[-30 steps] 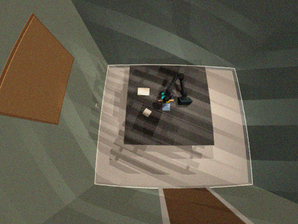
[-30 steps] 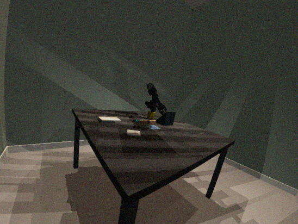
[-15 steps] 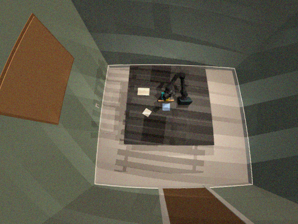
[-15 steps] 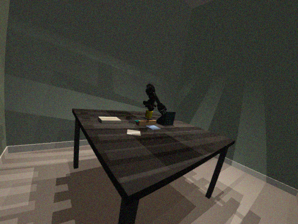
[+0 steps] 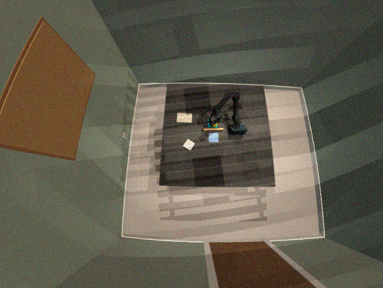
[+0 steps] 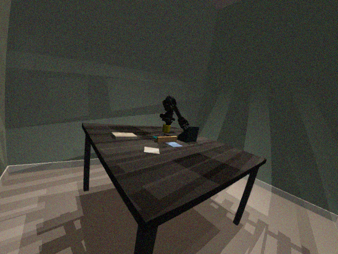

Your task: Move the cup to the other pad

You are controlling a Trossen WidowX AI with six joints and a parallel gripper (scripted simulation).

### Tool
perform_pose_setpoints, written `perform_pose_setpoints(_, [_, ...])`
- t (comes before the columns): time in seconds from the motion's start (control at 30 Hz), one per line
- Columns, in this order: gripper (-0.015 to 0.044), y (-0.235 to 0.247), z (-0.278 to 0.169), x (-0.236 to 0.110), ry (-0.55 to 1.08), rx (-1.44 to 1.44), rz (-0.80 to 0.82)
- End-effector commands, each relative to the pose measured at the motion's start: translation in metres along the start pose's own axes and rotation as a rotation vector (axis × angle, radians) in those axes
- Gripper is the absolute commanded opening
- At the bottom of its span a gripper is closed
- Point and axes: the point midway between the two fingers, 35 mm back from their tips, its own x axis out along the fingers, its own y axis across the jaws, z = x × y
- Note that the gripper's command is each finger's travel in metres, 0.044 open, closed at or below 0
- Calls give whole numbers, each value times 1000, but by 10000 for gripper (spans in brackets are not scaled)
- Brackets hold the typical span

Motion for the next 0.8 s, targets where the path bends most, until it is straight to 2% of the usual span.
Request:
perform_pose_setpoints(0.0, [0,-5,10,0,-6,-6,1])
perform_pose_setpoints(0.53, [0,-25,45,-1,-8,-5,-1])
perform_pose_setpoints(0.77, [0,-26,46,3,-8,-5,0])
